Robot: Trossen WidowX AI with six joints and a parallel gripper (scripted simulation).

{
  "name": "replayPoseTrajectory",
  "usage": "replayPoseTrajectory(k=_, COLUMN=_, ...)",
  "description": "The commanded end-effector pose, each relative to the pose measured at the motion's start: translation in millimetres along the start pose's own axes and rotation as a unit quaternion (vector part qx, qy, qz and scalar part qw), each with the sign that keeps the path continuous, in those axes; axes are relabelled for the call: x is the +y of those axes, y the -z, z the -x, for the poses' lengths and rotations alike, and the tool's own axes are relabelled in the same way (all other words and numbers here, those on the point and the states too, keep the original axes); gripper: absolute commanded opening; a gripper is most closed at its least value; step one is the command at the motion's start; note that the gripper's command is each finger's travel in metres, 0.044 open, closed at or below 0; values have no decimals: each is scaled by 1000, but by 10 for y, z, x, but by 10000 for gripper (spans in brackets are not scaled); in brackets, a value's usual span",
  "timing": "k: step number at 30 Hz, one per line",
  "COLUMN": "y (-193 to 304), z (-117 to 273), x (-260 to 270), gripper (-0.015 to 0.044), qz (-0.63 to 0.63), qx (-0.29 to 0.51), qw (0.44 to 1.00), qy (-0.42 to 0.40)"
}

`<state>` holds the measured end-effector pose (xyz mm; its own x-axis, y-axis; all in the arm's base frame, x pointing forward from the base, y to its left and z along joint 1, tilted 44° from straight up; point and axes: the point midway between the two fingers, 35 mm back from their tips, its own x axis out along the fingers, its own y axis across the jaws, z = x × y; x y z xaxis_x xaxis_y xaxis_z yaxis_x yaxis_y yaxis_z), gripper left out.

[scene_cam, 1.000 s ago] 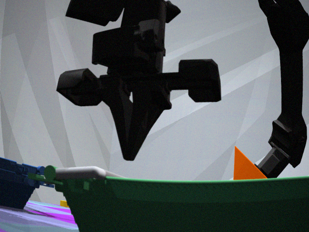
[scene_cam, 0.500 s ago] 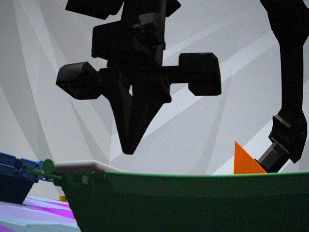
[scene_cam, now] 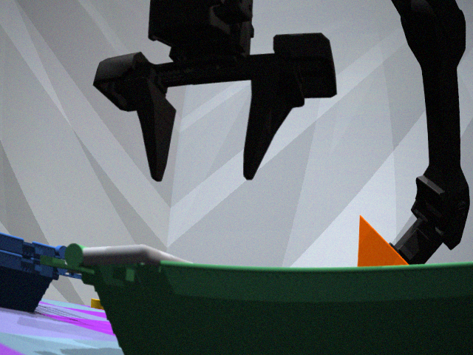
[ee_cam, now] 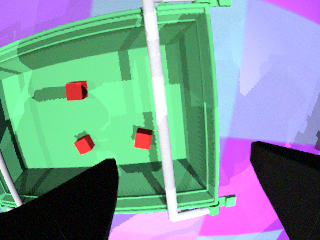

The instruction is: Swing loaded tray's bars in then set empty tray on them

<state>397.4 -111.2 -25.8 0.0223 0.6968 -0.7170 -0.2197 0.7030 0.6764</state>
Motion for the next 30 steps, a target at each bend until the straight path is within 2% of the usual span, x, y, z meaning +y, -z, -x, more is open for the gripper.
replayPoseTrajectory(k=1, y=29, z=440, x=-13, gripper=420, qz=0, qx=-2, qw=1000, qy=4)
replayPoseTrajectory(k=2, y=38, z=502, x=-6, gripper=440, qz=0, qx=-2, qw=1000, qy=4)
replayPoseTrajectory(k=3, y=-15, z=216, x=23, gripper=440, qz=7, qx=-2, qw=1000, qy=4)
replayPoseTrajectory(k=4, y=-50, z=216, x=110, gripper=440, qz=26, qx=0, qw=1000, qy=7)
replayPoseTrajectory(k=10, y=-277, z=162, x=1064, gripper=440, qz=231, qx=23, qw=972, qy=31)
replayPoseTrajectory(k=15, y=-250, z=68, x=1925, gripper=440, qz=411, qx=39, qw=910, qy=41)
replayPoseTrajectory(k=23, y=219, z=-98, x=3132, gripper=440, qz=670, qx=50, qw=740, qy=40)
replayPoseTrajectory(k=30, y=893, z=-202, x=3827, gripper=440, qz=838, qx=40, qw=544, qy=26)
